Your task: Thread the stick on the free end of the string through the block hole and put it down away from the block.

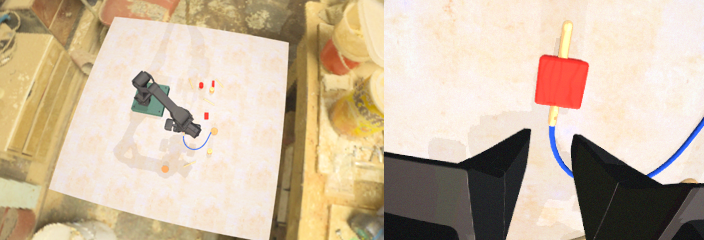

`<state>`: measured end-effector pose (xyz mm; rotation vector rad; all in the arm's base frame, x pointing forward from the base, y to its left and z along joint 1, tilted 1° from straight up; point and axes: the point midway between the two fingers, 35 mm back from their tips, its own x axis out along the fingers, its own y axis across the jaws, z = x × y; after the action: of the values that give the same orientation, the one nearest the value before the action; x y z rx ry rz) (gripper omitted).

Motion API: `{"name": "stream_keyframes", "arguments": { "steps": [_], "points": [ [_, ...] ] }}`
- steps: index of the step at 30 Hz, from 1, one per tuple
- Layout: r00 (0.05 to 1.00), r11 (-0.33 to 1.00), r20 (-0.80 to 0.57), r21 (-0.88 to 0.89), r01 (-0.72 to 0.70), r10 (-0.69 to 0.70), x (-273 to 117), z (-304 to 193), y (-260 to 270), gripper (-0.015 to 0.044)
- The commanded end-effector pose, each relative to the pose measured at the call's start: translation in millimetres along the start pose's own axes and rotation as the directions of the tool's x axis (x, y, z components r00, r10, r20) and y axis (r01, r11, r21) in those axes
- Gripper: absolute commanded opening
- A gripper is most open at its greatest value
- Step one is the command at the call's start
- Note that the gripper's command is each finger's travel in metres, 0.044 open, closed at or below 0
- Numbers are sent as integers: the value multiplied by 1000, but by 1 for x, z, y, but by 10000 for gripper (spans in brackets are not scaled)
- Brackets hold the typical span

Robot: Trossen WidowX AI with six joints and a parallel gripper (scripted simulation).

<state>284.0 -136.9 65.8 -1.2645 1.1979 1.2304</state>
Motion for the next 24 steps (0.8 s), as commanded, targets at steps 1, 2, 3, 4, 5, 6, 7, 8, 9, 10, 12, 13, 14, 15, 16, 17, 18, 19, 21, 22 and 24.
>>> {"name": "stream_keyframes", "arguments": {
  "steps": [1, 2, 3, 4, 5, 6, 7, 8, 9, 10, 12, 13, 14, 15, 16, 17, 18, 19, 21, 22, 24],
  "points": [
    [1000, 1000, -14, 2, 27, -27, -36, -1, 0, 120],
    [1000, 1000, -14, 2, 27, -27, -36, -1, 0, 120],
    [1000, 1000, -14, 2, 27, -27, -36, -1, 0, 120],
    [1000, 1000, -14, 2, 27, -27, -36, -1, 0, 120],
    [1000, 1000, -14, 2, 27, -27, -36, -1, 0, 120],
    [999, 999, -20, 0, 37, -37, -32, -2, -3, 120],
    [999, 999, -20, 15, 37, -37, -32, -2, -3, 120],
    [999, 997, -19, 60, 38, -37, -32, -1, -3, 120],
    [999, 990, -19, 135, 39, -37, -32, 1, -3, 120],
    [999, 973, -18, 226, 40, -37, -32, 2, -3, 120],
    [999, 915, -17, 402, 41, -37, -32, 6, -3, 120],
    [999, 873, -17, 485, 40, -37, -32, 8, -3, 120],
    [999, 825, -16, 564, 39, -37, -32, 9, -3, 120],
    [999, 769, -16, 638, 38, -37, -33, 11, -3, 120],
    [999, 707, -15, 707, 37, -37, -33, 13, -3, 120],
    [999, 638, -14, 769, 35, -37, -33, 15, -3, 120],
    [999, 564, -14, 825, 32, -37, -33, 16, -3, 120],
    [999, 485, -13, 874, 30, -37, -33, 18, -3, 120],
    [999, 316, -12, 948, 23, -37, -33, 22, -3, 120],
    [999, 227, -12, 974, 20, -37, -33, 23, -3, 120],
    [999, 78, -11, 997, 14, -37, -33, 27, -3, 120]
  ]
}}
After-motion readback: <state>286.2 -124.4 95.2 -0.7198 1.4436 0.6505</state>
